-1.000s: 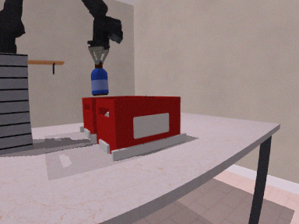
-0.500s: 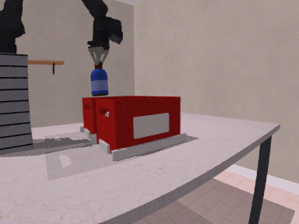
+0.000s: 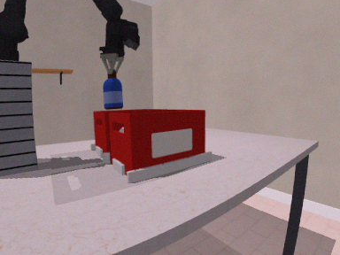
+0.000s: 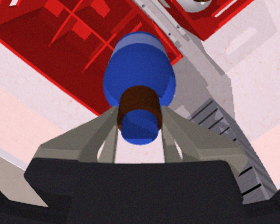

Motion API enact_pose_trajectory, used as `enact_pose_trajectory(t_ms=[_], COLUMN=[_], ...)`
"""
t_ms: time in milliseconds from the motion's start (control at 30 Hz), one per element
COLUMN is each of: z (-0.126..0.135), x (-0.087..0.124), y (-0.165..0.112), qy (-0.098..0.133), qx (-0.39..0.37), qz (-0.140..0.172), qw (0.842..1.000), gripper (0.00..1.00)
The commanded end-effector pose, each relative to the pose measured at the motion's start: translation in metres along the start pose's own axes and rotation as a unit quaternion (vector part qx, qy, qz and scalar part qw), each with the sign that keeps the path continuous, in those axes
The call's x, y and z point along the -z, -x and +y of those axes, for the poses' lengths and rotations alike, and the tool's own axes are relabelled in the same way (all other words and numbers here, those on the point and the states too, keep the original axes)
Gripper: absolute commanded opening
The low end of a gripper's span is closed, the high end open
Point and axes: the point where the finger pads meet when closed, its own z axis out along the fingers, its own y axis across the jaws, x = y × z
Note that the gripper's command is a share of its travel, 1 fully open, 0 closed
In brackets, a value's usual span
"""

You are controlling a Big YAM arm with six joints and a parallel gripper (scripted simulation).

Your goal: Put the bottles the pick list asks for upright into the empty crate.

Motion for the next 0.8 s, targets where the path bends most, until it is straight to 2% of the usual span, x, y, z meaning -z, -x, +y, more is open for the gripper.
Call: enact_pose_trajectory(t_ms=[0, 767], z=[0.0182, 0.0212], x=[0.0257, 0.0226], y=[0.0266, 0.0278], qy=[0.025, 0.018], qx=[-0.005, -0.005], qz=[-0.033, -0.024], qw=[0.999, 1.000], gripper=[0.00, 0.00])
